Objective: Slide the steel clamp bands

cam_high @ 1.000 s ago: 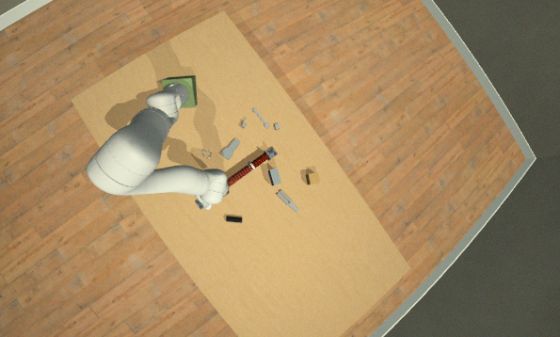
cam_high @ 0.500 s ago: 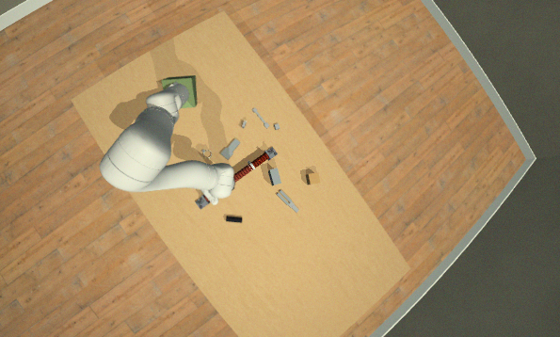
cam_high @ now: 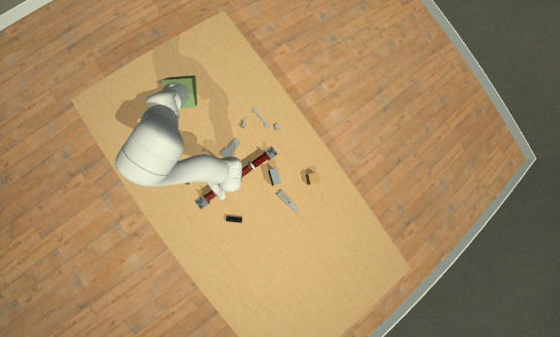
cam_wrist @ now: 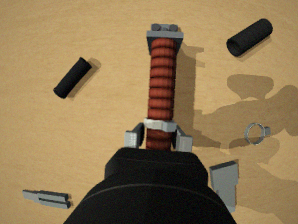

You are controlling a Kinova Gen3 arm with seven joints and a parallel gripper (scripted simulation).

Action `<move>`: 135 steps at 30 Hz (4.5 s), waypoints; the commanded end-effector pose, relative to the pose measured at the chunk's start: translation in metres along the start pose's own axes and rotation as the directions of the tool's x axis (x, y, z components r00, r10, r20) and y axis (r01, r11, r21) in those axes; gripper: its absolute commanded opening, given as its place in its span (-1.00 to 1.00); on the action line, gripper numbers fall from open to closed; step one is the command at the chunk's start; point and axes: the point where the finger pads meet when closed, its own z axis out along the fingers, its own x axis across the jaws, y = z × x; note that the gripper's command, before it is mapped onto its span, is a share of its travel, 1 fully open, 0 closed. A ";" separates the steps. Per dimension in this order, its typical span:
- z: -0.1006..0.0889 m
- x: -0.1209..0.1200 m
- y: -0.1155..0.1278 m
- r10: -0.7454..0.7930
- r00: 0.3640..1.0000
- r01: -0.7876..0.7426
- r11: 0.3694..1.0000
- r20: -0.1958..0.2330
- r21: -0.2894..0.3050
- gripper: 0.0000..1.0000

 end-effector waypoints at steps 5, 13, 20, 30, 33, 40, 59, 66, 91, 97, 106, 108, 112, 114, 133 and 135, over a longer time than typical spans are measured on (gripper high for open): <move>-0.001 -0.005 0.023 -0.004 1.000 0.004 1.000 0.011 -0.009 0.50; -0.001 -0.005 0.043 -0.003 1.000 0.003 1.000 0.012 -0.009 0.50; -0.002 -0.005 0.055 -0.003 1.000 0.003 1.000 0.012 -0.009 0.50; -0.002 -0.005 0.077 -0.003 1.000 0.003 1.000 0.013 -0.009 0.50; -0.002 -0.005 0.082 -0.003 1.000 0.003 1.000 0.013 -0.009 0.50; -0.002 -0.005 0.090 -0.003 1.000 0.003 1.000 0.013 -0.009 0.50; -0.002 -0.005 0.104 -0.003 1.000 0.003 1.000 0.013 -0.009 0.50; -0.002 -0.005 0.105 -0.003 1.000 0.003 1.000 0.013 -0.009 0.50; -0.003 -0.004 0.115 -0.003 1.000 0.003 1.000 0.013 -0.009 0.50; -0.003 -0.004 0.116 -0.003 1.000 0.003 1.000 0.013 -0.009 0.50; -0.003 -0.004 0.116 -0.003 1.000 0.003 1.000 0.013 -0.009 0.50; -0.003 -0.004 0.116 -0.003 1.000 0.003 1.000 0.013 -0.009 0.50; -0.003 -0.001 0.113 -0.007 1.000 0.008 1.000 0.011 -0.007 0.50; -0.003 0.000 0.112 -0.009 1.000 0.009 1.000 0.011 -0.006 0.50; -0.003 0.001 0.106 -0.009 1.000 0.009 1.000 0.011 -0.006 0.50; -0.003 0.001 0.106 -0.009 1.000 0.009 1.000 0.011 -0.006 0.50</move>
